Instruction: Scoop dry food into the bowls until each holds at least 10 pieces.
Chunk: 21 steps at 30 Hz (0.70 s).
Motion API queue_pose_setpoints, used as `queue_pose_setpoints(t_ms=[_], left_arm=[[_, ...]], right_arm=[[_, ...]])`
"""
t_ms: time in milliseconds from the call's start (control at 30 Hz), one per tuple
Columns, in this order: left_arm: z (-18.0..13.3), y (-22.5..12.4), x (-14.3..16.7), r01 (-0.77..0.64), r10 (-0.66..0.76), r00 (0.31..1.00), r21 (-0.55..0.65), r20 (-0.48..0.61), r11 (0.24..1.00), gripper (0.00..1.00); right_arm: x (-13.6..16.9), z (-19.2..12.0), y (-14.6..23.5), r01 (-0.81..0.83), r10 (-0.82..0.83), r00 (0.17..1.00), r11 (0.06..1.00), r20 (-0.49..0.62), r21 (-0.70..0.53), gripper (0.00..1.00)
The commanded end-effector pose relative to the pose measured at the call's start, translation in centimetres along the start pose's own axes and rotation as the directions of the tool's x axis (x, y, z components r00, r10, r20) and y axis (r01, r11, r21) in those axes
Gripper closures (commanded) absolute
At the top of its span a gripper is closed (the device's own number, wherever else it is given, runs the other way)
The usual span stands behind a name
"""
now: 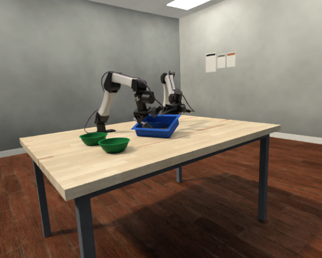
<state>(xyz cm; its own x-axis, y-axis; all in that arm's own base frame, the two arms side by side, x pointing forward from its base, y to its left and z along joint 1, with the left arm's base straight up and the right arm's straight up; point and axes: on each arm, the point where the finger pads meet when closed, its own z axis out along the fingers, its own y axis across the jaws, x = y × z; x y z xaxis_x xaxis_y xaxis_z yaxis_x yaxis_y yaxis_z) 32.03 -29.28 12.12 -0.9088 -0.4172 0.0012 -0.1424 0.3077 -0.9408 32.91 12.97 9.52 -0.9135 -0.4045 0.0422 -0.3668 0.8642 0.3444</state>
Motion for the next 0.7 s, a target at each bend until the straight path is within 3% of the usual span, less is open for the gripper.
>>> queue_pose_setpoints(t_ms=[0, 433, 467, 667], left_arm=[[-0.7, -4.0, -1.0, -0.081, 0.079, 0.997, 0.094, 0.026, 0.992, 1.00], [-0.7, -4.0, -1.0, -0.081, 0.079, 0.997, 0.094, 0.026, 0.992, 1.00], [-0.7, -4.0, -1.0, -0.081, 0.079, 0.997, 0.094, 0.026, 0.992, 1.00], [-0.7, -4.0, -1.0, -0.081, 0.079, 0.997, 0.094, 0.026, 0.992, 1.00]], right_arm=[[-0.7, -2.1, 0.9, 0.031, -0.031, 0.997, 1.000, 0.066, 0.004, 1.00], [-1.2, -2.5, 1.0, 0.036, -0.037, 0.994, 0.999, 0.104, 0.009, 1.00], [-0.9, -1.2, 0.8, 0.023, -0.023, 0.996, 1.000, 0.088, -0.002, 1.00], [-1.7, -0.8, 1.0, 0.034, -0.034, 0.992, 0.999, 0.123, 0.000, 1.00]])
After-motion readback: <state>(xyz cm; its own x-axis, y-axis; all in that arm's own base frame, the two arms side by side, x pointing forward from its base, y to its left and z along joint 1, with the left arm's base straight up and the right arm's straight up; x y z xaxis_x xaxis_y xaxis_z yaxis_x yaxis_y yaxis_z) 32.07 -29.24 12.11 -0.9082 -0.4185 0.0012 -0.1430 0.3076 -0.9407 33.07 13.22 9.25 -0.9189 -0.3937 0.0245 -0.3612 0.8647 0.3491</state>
